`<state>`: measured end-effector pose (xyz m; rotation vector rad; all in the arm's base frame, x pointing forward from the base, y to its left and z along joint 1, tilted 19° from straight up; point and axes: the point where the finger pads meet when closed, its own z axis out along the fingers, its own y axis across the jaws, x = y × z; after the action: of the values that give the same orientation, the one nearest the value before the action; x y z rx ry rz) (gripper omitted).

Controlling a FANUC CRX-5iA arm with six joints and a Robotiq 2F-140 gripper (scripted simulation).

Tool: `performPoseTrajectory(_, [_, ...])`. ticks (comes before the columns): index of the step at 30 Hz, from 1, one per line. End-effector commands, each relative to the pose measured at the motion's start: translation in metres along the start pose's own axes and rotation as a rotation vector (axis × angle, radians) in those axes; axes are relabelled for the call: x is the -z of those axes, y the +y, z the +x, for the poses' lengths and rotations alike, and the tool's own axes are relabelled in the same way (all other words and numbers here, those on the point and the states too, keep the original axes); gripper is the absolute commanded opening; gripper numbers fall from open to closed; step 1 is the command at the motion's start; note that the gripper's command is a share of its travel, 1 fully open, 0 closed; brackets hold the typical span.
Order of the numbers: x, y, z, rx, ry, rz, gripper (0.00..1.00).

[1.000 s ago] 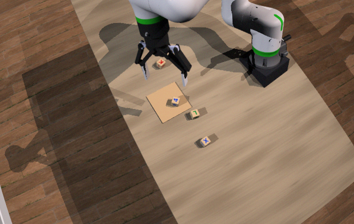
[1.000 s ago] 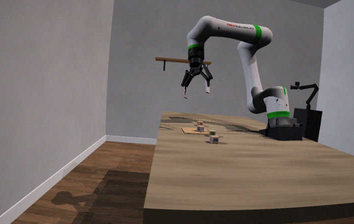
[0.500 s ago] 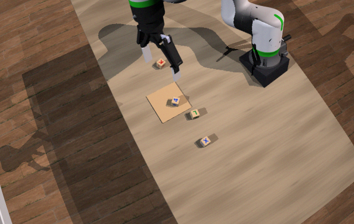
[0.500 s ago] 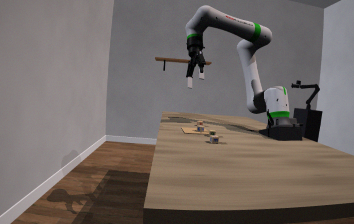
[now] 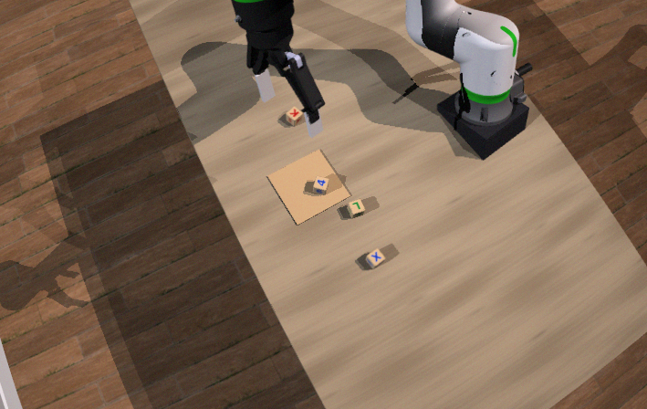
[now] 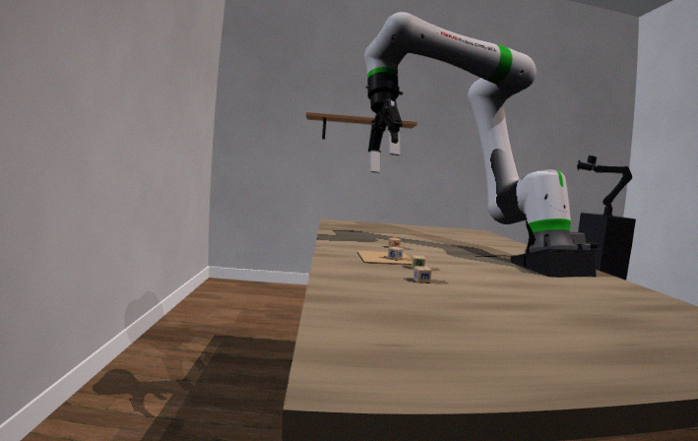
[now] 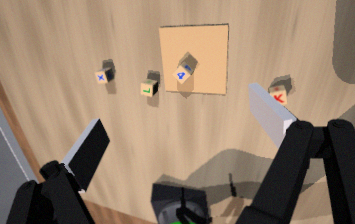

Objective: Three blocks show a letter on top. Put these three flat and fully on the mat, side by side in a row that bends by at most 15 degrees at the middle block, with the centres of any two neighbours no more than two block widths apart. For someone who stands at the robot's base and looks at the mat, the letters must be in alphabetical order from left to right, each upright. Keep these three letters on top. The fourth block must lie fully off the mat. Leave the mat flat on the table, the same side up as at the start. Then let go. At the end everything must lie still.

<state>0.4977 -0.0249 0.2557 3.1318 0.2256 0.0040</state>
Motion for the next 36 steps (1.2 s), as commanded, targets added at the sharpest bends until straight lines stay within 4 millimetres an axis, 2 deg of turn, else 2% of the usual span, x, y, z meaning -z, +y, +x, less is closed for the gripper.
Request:
performPoseTrajectory(1, [-0.008, 0.011, -0.003, 0.1, 0.005, 0.007, 1.0])
performPoseTrajectory(2, [-0.014, 0.02, -0.006, 0.167, 0.007, 0.007, 1.0])
performPoseTrajectory(4, [-0.016, 0.022, -0.006, 0.181, 0.008, 0.008, 1.0])
performPoseTrajectory(5, [-0.022, 0.032, -0.01, 0.249, 0.01, 0.008, 1.0])
performPoseTrajectory(7, [-0.022, 0.032, -0.01, 0.249, 0.01, 0.008, 1.0])
performPoseTrajectory(8, [-0.03, 0.043, -0.014, 0.328, 0.013, 0.008, 1.0])
performPoseTrajectory(10, [-0.031, 0.044, -0.015, 0.34, 0.014, 0.008, 1.0])
performPoseTrajectory(14, [-0.046, 0.064, -0.024, 0.483, 0.02, 0.008, 1.0])
performPoseTrajectory(16, [-0.047, 0.065, -0.025, 0.493, 0.02, 0.008, 1.0])
performPoseTrajectory(17, [-0.054, 0.075, -0.03, 0.564, 0.023, 0.007, 1.0])
performPoseTrajectory(19, [-0.054, 0.075, -0.03, 0.567, 0.023, 0.007, 1.0])
performPoseTrajectory(22, [-0.066, 0.091, -0.039, 0.691, 0.028, 0.005, 1.0])
performPoseTrajectory(24, [-0.066, 0.091, -0.039, 0.691, 0.028, 0.005, 1.0])
performPoseTrajectory(25, [-0.073, 0.1, -0.045, 0.758, 0.031, 0.004, 1.0])
performPoseTrajectory(27, [-0.074, 0.102, -0.046, 0.774, 0.032, 0.003, 1.0])
performPoseTrajectory(30, [-0.086, 0.117, -0.057, 0.895, 0.036, 0.0, 1.0])
performPoseTrajectory(32, [-0.087, 0.117, -0.057, 0.897, 0.036, -0.001, 1.0])
performPoseTrajectory(34, [-0.097, 0.13, -0.067, 1.002, 0.04, -0.004, 1.0])
performPoseTrajectory(36, [-0.097, 0.13, -0.068, 1.006, 0.04, -0.005, 1.0])
